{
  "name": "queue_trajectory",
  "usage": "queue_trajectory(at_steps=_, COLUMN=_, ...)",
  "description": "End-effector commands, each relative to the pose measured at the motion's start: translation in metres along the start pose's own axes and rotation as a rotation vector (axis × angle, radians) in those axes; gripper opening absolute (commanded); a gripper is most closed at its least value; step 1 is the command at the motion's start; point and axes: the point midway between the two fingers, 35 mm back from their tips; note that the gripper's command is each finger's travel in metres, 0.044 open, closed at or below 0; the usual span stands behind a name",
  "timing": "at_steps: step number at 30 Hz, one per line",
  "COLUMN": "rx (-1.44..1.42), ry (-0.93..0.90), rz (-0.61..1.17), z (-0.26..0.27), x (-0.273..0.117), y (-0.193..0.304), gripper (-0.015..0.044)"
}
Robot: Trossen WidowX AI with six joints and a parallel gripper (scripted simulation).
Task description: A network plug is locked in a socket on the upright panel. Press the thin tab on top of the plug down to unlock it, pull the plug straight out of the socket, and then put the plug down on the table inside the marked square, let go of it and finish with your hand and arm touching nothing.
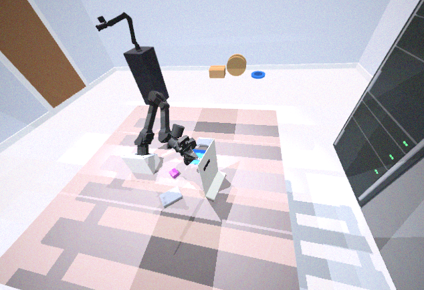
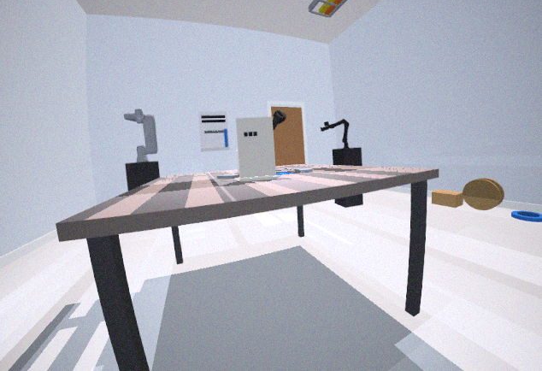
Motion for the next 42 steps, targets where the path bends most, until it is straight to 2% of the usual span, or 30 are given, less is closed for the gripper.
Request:
queue_trajectory(at_steps=1, rx=-0.001, ry=-0.001, rz=-0.004, z=0.0, x=-0.003, y=0.0, gripper=0.0)
queue_trajectory(at_steps=42, rx=0.003, ry=-0.002, rz=0.001, z=-0.008, x=-0.022, y=0.01, gripper=0.0)
Point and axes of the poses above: the point midway between the two fingers, 35 mm back from their tips, its own x axis out along the fingers, its own z axis across the jaws, y = z × x, and after that the axes turned 9 degrees about -x, right-handed
